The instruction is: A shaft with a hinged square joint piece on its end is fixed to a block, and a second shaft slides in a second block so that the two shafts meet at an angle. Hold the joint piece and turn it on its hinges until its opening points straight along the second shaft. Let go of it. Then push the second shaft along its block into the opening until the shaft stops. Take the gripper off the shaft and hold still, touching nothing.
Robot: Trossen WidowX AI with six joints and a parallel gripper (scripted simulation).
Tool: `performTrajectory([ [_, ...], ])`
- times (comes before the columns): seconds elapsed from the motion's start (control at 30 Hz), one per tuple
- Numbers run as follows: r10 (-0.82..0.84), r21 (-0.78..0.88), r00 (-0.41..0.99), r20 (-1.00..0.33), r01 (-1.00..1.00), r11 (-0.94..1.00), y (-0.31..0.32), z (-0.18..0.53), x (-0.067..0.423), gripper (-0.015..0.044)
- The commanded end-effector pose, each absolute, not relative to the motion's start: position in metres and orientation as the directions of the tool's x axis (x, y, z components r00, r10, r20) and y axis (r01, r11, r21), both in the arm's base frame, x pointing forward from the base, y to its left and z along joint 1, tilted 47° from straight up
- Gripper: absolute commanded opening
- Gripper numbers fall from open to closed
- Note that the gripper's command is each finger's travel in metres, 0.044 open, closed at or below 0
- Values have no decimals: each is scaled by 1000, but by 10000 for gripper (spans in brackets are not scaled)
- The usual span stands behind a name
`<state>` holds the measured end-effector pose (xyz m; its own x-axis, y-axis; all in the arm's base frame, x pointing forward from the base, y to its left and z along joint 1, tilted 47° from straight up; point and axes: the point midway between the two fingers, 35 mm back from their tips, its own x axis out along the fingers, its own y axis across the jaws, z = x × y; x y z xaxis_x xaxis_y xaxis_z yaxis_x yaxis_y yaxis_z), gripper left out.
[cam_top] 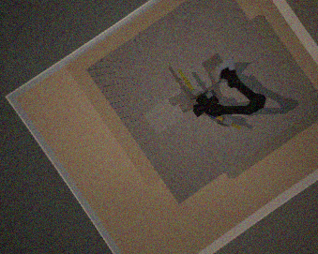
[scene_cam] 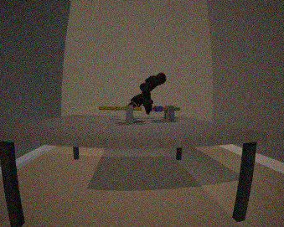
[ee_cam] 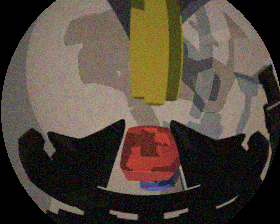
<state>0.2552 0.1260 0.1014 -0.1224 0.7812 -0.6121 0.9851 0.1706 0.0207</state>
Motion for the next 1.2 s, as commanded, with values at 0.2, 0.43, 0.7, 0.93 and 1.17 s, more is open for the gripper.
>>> performTrajectory([
  [0.2,781,20,-123,-612,985,171,126,101,255,440],
  [0.43,781,20,-123,-612,985,171,126,101,255,440],
  [0.7,656,26,-97,-748,984,175,116,115,256,440],
  [0.93,567,36,-66,-821,985,167,110,125,257,440],
  [1.17,572,69,-60,-818,977,201,105,129,258,440],
])
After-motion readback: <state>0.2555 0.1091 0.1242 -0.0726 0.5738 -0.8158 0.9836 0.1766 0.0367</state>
